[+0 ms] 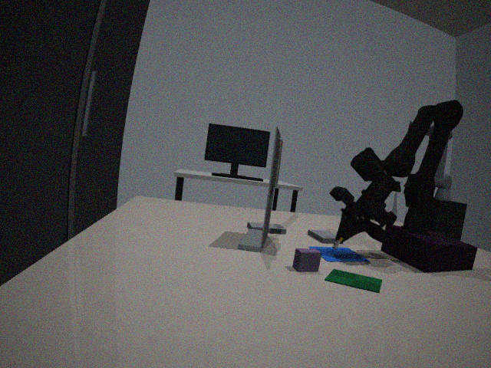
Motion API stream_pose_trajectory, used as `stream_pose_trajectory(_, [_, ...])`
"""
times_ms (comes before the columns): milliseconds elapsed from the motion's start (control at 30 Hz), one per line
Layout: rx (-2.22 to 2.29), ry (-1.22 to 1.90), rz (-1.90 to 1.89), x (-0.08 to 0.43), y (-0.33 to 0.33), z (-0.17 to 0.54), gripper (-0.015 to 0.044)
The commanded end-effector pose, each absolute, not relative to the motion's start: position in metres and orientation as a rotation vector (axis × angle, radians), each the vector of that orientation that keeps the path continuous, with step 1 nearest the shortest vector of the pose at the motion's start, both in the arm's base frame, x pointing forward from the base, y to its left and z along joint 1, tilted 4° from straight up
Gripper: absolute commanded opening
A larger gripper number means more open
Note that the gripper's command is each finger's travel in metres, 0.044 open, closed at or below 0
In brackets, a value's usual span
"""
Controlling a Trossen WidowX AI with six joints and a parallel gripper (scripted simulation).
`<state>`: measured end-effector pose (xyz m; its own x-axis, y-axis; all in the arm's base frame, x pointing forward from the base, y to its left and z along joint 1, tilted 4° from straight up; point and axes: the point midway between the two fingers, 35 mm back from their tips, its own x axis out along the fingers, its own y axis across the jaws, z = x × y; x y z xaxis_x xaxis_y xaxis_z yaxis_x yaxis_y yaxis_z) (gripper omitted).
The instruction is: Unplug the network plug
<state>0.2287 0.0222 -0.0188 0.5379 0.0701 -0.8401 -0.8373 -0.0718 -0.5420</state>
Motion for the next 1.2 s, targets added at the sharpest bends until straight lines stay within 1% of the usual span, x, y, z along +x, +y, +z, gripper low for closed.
stream_pose_trajectory(0, [-1.451,0.704,0.862,0.227,0.023,-0.023,0.0000])
stream_pose_trajectory(967, [-1.454,0.704,0.861,0.225,0.022,-0.033,0.0000])
stream_pose_trajectory(1167, [-1.454,0.704,0.861,0.225,0.022,-0.033,0.0156])
